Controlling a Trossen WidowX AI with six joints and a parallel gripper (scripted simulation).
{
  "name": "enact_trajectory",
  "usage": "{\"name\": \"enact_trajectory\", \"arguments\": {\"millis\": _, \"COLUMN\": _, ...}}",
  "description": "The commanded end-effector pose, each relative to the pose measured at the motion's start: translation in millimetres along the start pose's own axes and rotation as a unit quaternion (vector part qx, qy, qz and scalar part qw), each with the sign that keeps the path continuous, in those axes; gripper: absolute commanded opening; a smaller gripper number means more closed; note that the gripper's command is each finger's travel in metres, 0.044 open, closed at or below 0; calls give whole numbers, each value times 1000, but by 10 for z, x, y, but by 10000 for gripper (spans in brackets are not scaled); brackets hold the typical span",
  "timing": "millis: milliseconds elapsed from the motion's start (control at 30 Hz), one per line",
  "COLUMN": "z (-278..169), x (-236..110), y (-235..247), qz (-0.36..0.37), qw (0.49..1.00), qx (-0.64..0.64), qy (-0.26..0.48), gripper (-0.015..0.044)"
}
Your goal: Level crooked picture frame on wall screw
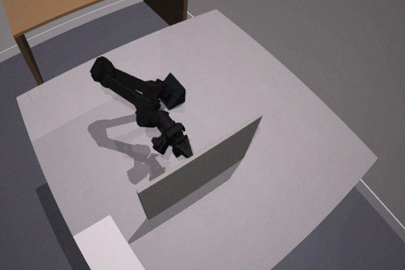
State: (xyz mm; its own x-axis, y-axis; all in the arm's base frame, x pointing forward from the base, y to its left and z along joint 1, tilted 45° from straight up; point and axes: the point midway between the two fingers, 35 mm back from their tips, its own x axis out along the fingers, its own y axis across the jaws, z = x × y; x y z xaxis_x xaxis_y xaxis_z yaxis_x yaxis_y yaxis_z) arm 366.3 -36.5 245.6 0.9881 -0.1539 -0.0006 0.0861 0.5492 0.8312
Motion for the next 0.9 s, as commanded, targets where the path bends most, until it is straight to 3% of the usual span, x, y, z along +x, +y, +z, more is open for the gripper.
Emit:
{"name": "enact_trajectory", "arguments": {"millis": 0, "z": 7, "x": 2, "y": 75, "qz": 9, "qw": 1000, "qx": -1, "qy": 0, "gripper": 0}}
{"name": "enact_trajectory", "arguments": {"millis": 867, "z": 6, "x": 1, "y": 104, "qz": 9, "qw": 1000, "qx": -1, "qy": 0, "gripper": 0}}
